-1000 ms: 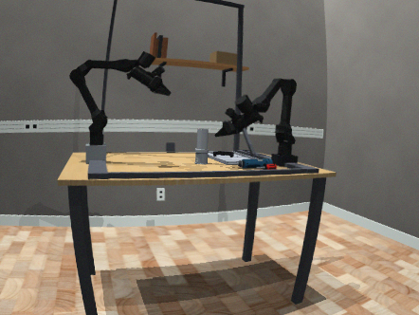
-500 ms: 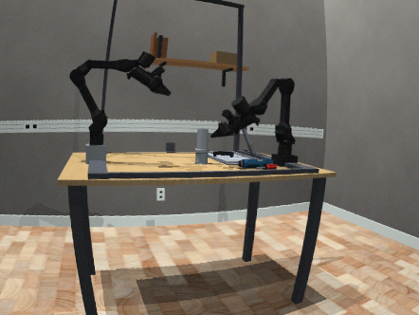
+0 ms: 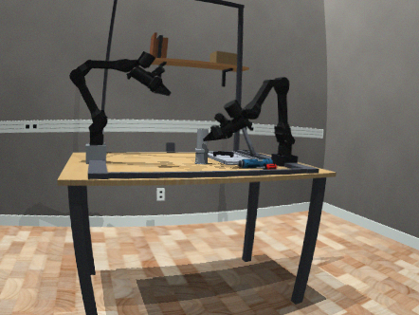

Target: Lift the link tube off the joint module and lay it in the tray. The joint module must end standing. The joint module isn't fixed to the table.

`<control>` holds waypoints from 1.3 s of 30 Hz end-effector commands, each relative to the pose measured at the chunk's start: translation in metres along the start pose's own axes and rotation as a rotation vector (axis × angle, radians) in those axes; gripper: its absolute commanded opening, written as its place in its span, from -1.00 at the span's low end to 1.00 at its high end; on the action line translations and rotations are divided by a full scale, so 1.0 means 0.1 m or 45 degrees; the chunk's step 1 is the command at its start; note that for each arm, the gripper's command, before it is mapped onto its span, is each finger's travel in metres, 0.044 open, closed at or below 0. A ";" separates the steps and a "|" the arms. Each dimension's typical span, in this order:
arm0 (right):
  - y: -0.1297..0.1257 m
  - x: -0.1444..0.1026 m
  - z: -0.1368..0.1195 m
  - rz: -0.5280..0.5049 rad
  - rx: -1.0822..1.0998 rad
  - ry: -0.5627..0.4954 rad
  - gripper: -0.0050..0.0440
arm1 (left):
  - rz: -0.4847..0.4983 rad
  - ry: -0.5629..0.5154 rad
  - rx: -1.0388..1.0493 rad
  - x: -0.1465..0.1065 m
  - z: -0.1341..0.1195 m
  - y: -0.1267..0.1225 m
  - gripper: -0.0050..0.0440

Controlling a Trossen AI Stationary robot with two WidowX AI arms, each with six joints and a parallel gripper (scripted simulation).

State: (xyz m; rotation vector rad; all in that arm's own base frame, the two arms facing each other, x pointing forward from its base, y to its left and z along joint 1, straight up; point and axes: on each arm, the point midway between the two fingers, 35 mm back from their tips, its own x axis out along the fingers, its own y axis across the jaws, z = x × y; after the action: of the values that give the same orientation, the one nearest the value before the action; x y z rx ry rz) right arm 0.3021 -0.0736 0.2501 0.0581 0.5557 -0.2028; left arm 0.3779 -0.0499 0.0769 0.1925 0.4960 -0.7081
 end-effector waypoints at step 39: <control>-0.01 -0.03 0.06 -0.006 0.002 -0.024 1.00 | 0.010 -0.018 0.012 0.31 0.07 0.02 0.16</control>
State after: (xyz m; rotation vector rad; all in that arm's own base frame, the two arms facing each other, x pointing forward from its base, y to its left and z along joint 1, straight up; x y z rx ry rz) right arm 0.3021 -0.0736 0.2501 0.0581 0.5557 -0.2028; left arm 0.3985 -0.0688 0.0592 0.1902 0.4985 -0.7086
